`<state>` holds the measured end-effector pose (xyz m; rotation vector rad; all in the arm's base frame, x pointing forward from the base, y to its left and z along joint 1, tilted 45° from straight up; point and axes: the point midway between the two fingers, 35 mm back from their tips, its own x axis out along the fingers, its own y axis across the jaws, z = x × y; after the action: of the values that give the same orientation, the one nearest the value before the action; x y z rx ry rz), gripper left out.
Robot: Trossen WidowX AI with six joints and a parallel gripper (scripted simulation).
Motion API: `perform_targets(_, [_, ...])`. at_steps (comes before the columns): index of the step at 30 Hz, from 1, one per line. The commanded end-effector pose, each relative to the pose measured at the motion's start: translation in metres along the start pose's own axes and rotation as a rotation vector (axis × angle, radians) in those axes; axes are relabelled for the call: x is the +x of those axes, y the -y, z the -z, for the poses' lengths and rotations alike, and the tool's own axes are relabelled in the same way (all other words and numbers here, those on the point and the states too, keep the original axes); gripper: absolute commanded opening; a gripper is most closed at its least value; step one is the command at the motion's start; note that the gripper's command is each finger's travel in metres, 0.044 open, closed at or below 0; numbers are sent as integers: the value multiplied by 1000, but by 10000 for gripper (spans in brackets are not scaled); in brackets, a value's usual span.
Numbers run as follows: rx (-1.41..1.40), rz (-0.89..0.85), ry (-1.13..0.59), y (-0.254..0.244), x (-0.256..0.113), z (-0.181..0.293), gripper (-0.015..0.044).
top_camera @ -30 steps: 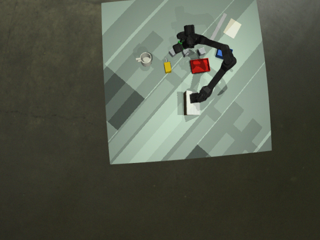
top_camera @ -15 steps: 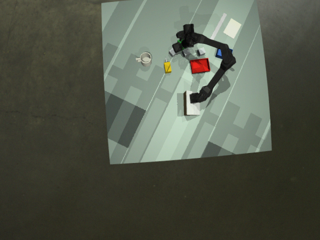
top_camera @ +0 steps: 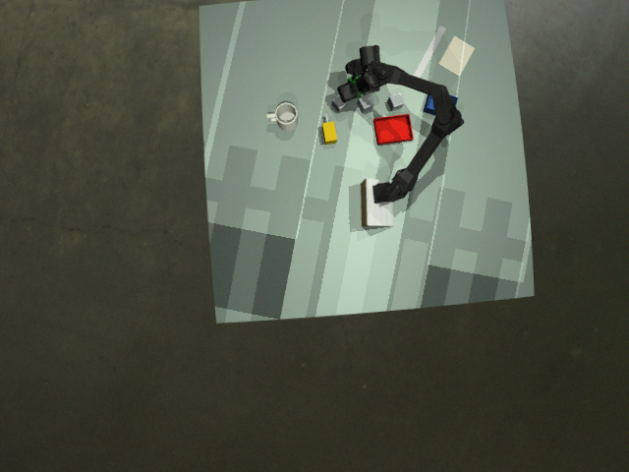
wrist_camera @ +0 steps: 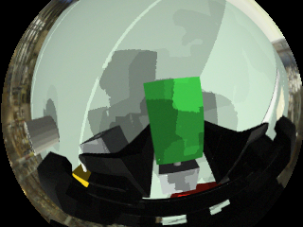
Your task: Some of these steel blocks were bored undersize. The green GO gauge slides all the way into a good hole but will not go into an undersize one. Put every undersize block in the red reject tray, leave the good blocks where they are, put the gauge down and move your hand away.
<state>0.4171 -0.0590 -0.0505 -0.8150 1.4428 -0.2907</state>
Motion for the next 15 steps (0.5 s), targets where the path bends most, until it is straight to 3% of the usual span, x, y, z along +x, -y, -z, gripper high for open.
perform_targets(1, [-2,2,8,-1,-1,-6,0])
perform_targets(15, [-2,2,8,-1,0,-12,0])
